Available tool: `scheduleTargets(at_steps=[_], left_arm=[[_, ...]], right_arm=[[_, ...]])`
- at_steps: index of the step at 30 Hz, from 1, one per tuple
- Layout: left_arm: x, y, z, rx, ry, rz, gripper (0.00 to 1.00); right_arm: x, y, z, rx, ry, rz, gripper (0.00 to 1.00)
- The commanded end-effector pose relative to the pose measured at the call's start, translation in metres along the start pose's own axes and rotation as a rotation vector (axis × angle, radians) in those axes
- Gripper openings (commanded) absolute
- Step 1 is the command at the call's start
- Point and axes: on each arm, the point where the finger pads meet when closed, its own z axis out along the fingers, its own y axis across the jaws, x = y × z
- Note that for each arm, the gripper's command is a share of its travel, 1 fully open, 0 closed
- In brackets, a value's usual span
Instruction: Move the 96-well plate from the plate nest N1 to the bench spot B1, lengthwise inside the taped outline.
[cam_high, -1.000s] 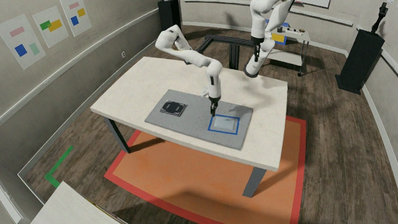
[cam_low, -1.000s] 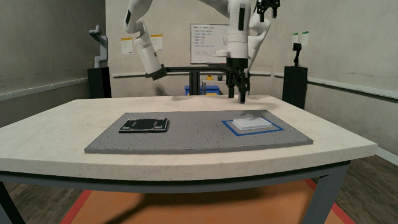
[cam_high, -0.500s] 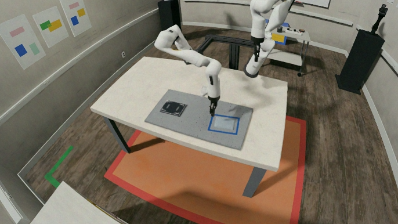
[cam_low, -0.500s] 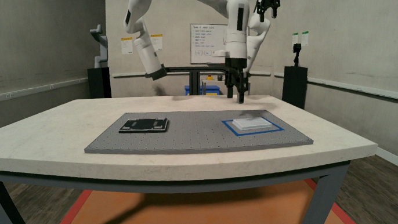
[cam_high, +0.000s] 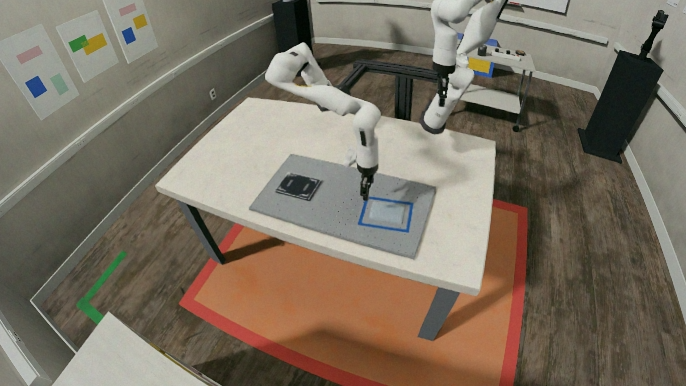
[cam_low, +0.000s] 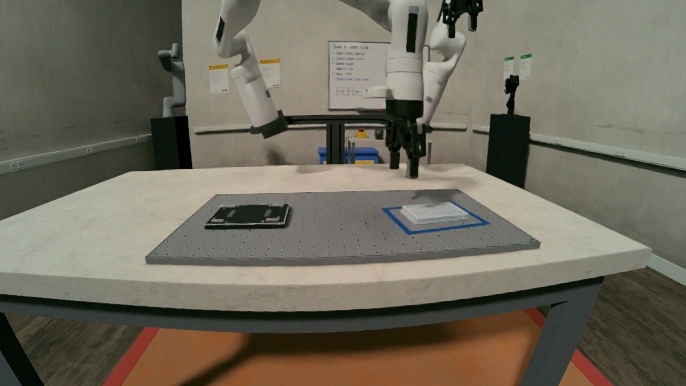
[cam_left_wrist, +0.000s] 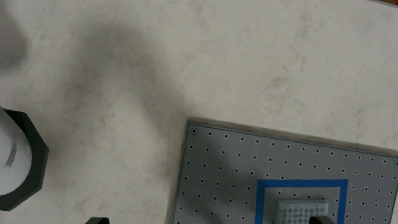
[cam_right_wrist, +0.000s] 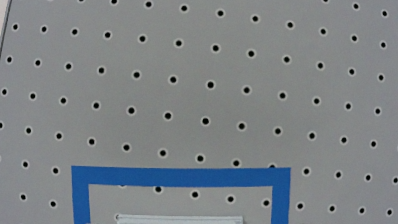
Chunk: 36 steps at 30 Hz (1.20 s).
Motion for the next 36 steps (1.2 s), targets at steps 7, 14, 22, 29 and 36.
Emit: scheduleTargets(at_steps=[7, 14, 22, 29, 36], left_arm=[[0.000, 0.000, 0.000, -0.001, 0.000, 0.000, 1.000], [0.000, 0.000, 0.000, -0.001, 0.000, 0.000, 1.000], [0.000, 0.000, 0.000, -0.001, 0.000, 0.000, 1.000], [0.000, 0.000, 0.000, -0.001, 0.000, 0.000, 1.000], [0.000, 0.000, 0.000, -0.001, 0.000, 0.000, 1.000]], right_arm=[[0.003, 0.000, -0.001, 0.002, -0.002, 0.000, 1.000], [0.004, 0.000, -0.001, 0.002, -0.002, 0.000, 1.000], [0.007, 0.001, -0.001, 0.002, -0.002, 0.000, 1.000], [0.008, 0.001, -0.001, 0.002, -0.002, 0.000, 1.000], [0.011, 0.001, -0.001, 0.002, -0.002, 0.000, 1.000]])
